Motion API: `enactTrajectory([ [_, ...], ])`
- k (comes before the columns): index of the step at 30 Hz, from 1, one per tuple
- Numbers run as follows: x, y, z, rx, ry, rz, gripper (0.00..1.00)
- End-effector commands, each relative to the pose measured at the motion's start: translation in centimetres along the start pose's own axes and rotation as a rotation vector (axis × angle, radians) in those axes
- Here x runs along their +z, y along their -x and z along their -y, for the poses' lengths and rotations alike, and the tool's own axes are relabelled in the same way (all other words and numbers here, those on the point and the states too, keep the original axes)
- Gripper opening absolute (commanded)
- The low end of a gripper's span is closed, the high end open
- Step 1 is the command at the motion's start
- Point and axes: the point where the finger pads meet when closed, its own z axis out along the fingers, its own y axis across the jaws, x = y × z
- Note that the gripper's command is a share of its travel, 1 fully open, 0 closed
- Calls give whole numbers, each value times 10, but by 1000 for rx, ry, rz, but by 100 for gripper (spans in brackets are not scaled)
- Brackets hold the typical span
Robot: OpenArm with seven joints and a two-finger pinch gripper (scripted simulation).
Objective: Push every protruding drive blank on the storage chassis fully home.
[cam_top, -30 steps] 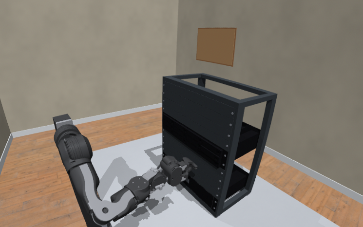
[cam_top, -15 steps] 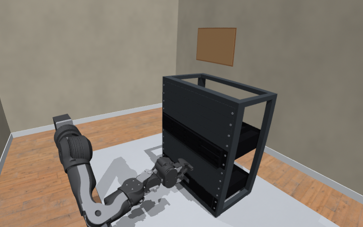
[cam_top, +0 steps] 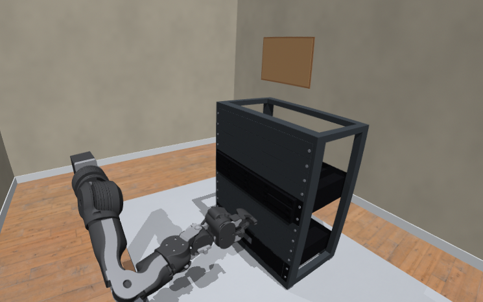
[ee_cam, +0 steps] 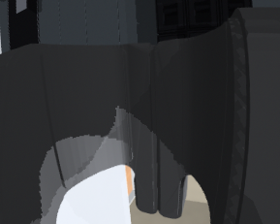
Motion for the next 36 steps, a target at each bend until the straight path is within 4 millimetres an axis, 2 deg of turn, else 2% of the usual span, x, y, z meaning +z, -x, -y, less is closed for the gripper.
enactTrajectory([
  [1, 0, 2, -8, 4, 1, -1, 0],
  [16, 6, 4, -10, 3, -6, 0, 0],
  [26, 23, 4, -11, 4, -2, 2, 0],
  [36, 51, 4, -11, 4, -1, 2, 0],
])
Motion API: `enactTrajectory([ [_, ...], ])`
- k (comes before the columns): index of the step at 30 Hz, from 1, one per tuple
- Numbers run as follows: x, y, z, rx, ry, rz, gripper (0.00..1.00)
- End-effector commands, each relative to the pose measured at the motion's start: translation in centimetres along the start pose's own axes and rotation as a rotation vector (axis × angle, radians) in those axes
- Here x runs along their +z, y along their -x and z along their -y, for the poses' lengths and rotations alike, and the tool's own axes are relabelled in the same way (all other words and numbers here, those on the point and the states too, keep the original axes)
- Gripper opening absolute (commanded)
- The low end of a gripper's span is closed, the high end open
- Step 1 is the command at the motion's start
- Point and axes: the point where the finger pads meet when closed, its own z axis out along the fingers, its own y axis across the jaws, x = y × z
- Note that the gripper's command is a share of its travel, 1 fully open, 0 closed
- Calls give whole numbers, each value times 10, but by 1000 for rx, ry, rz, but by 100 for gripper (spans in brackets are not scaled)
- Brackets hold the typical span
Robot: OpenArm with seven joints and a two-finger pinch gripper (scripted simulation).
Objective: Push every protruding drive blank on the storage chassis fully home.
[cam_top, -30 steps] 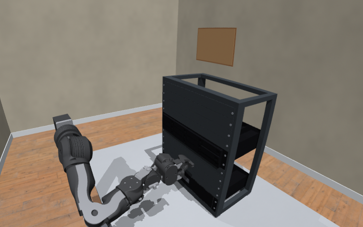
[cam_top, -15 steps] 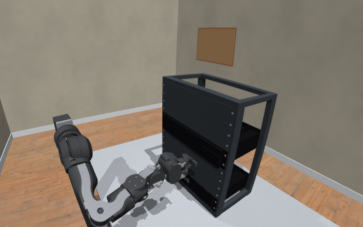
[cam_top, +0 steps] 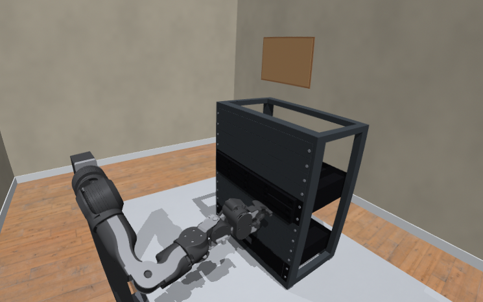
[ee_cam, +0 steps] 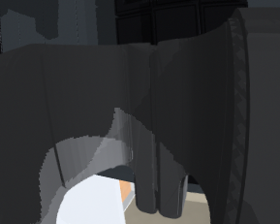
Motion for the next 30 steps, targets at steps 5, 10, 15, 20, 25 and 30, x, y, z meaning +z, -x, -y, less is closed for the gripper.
enactTrajectory([
  [5, 9, -2, 4, -6, -13, -8, 0],
  [10, 12, -2, 4, -6, -13, -8, 0],
  [15, 13, -2, 4, -6, -12, -10, 0],
  [20, 13, -2, 4, -6, -12, -10, 0],
  [25, 13, -2, 4, -6, -12, -10, 0],
  [30, 13, -2, 4, -6, -12, -10, 0],
])
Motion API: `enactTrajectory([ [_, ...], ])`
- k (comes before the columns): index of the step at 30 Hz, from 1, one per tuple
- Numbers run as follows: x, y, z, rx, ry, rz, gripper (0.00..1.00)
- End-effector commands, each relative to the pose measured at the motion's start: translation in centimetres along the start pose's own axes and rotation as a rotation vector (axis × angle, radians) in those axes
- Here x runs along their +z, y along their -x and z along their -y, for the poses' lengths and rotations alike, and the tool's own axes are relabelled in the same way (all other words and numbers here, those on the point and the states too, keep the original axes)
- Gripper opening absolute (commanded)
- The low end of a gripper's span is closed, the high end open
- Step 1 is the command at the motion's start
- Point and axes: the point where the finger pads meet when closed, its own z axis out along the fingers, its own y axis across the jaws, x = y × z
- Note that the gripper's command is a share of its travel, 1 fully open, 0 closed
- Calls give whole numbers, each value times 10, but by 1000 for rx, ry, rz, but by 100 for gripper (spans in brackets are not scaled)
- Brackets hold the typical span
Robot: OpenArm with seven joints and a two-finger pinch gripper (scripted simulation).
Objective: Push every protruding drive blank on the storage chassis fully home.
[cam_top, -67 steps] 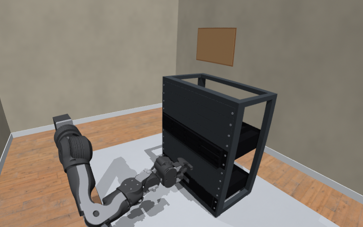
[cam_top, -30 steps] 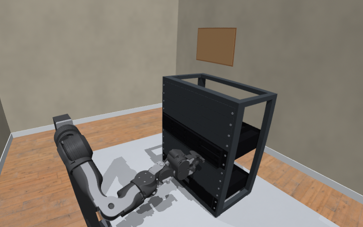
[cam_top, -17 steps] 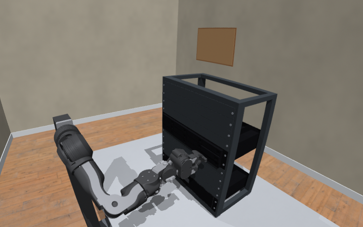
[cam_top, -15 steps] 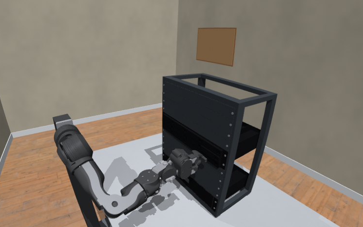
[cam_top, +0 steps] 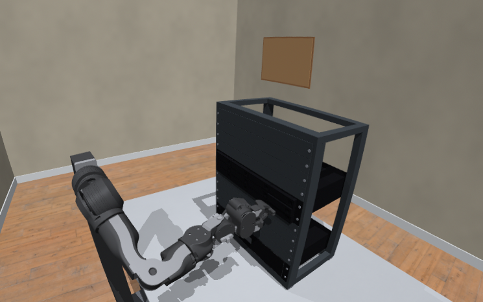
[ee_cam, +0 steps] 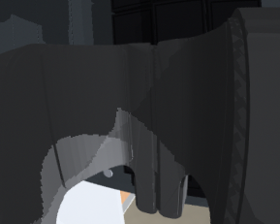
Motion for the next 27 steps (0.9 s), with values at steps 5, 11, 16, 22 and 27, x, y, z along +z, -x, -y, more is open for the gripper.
enactTrajectory([
  [5, 1, -2, 1, 0, -3, -3, 0],
  [11, 1, -3, 1, 0, -3, -3, 0],
  [16, 1, -3, 1, 0, -3, -3, 0],
  [22, 1, -3, 1, 0, -3, -3, 0],
  [27, 5, -2, 2, 0, -4, -2, 0],
])
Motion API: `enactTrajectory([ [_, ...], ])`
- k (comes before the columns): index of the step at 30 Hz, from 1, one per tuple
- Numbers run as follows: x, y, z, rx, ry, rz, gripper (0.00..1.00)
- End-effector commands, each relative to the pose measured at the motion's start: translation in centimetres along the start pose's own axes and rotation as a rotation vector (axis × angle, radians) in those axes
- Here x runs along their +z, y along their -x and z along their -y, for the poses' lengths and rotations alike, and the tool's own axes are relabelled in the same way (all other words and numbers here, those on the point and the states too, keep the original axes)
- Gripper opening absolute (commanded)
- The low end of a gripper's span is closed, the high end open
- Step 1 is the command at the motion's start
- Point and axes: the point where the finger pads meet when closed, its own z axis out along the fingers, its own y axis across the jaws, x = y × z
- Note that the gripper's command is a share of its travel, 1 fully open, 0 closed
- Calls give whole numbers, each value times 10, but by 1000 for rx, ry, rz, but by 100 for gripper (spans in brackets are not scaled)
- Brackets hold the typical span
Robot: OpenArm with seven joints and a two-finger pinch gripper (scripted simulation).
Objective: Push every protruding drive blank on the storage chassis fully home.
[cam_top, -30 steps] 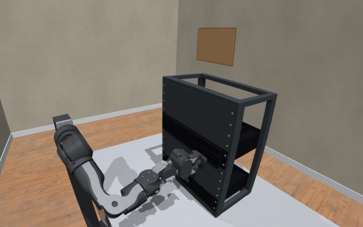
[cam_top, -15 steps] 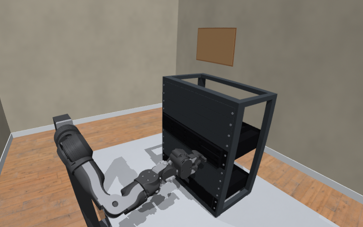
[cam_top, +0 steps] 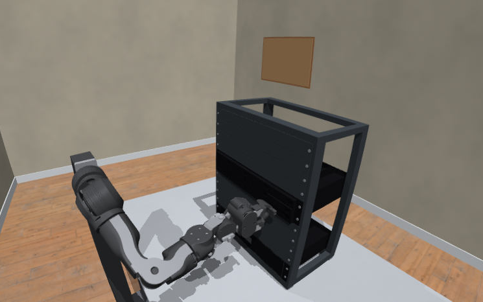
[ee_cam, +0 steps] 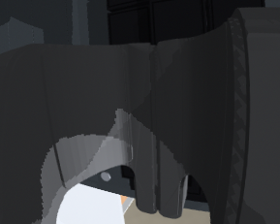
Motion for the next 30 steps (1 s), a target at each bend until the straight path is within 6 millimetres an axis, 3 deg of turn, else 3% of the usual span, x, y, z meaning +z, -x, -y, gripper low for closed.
enactTrajectory([
  [1, 0, -1, 1, -4, -6, -6, 0],
  [30, 16, -2, 0, -4, -5, -8, 0],
])
